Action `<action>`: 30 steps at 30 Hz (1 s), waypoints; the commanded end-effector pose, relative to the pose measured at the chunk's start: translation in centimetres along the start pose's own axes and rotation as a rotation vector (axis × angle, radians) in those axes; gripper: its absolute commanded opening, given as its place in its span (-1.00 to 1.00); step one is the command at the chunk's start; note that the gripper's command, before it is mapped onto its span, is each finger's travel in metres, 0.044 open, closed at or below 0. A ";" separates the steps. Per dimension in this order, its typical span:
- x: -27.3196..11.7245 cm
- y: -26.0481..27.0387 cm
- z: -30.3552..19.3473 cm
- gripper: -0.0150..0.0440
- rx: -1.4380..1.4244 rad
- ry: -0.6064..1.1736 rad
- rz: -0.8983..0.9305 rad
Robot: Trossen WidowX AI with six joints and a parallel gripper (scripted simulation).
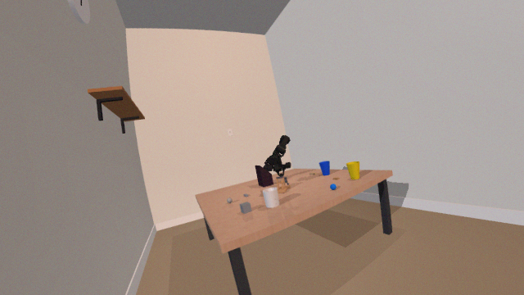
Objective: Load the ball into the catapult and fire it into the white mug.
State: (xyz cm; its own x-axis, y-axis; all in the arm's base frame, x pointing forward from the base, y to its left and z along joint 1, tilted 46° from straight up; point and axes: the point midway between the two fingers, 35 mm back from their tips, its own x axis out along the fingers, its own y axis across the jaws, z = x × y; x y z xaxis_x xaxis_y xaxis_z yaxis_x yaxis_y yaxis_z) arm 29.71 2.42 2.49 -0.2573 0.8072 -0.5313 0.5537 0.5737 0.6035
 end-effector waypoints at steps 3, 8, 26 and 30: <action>0.8 0.2 0.4 -0.49 0.022 0.010 0.004; 1.6 0.2 0.6 -0.49 0.022 0.010 0.004; 2.3 0.2 1.0 -0.49 0.011 0.002 0.002; 2.3 0.2 1.0 -0.31 0.011 0.002 0.002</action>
State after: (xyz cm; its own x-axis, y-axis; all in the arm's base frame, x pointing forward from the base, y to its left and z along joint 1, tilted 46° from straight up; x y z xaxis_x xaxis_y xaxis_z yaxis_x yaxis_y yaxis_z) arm 30.01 4.31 0.73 -0.2581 0.8092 -0.5278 0.5649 0.5696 0.5971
